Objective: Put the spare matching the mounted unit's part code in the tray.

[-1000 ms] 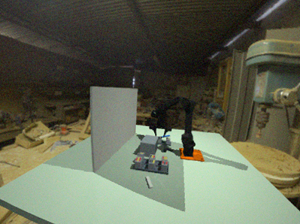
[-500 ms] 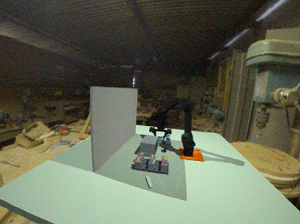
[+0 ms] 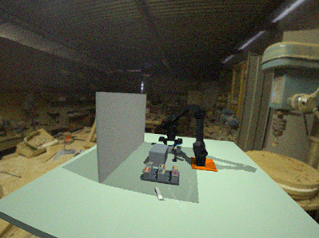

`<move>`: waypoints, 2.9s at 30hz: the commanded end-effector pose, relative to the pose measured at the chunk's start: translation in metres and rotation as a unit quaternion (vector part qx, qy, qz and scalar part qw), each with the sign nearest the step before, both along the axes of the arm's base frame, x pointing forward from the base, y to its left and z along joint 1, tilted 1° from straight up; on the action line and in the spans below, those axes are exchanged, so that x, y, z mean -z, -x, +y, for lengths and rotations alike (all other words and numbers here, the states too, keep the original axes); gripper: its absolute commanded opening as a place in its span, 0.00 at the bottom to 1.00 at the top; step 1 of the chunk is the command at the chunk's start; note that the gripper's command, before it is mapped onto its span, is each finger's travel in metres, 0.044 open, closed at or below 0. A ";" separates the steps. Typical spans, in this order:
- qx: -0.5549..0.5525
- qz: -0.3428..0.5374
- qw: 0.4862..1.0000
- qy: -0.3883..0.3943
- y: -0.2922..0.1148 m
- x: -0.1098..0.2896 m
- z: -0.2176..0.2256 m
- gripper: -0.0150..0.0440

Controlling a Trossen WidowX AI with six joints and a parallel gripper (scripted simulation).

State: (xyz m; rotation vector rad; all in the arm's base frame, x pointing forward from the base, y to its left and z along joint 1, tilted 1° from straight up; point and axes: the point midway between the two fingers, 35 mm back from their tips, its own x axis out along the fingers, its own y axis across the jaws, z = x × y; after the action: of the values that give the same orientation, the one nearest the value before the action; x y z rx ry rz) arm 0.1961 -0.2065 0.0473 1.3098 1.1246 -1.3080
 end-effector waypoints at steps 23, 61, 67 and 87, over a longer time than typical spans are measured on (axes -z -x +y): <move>0.000 0.000 1.000 0.000 -0.001 -0.008 -0.001 0.25; -0.002 0.000 1.000 0.000 -0.005 -0.146 0.001 0.25; -0.002 -0.001 1.000 0.001 -0.007 -0.153 0.001 0.25; -0.002 -0.013 1.000 0.010 -0.081 -0.156 -0.025 0.25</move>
State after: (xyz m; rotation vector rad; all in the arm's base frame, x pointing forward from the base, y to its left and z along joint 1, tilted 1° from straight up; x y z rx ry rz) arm 0.2647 -0.2283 0.2045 1.3053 1.0973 -1.2907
